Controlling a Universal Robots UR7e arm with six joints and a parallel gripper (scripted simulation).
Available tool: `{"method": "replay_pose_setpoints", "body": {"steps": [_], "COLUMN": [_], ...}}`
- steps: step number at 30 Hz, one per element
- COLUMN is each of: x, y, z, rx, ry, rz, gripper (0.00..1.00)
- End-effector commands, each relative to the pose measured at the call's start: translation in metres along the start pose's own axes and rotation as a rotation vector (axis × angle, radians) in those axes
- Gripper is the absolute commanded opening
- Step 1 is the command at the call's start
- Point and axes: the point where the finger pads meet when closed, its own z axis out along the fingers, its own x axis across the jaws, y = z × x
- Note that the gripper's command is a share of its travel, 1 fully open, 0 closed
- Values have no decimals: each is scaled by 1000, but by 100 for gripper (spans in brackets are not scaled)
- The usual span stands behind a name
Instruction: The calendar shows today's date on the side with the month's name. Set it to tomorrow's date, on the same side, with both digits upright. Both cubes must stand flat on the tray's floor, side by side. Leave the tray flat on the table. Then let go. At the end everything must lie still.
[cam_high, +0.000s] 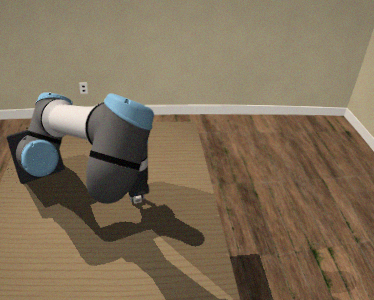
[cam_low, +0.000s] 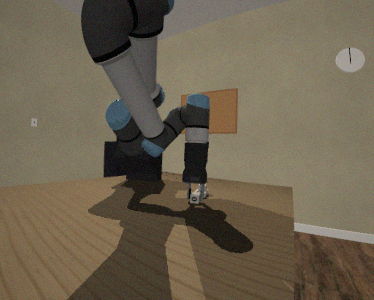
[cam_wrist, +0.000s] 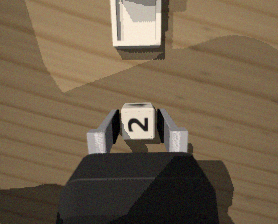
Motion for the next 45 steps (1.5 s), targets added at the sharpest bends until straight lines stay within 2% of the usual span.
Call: {"method": "replay_pose_setpoints", "body": {"steps": [1,15,24,39,41,45], "x": [0,0,0,0,0,0], "y": [0,0,0,0,0,0], "z": [0,-1,-9,-55,-55,-67], "rx": [0,0,0,0,0,0], "ry": [1,1,1,1,1,1], "rz": [0,0,0,0,0,0], "gripper": [87,87,87,87,87,87]}}
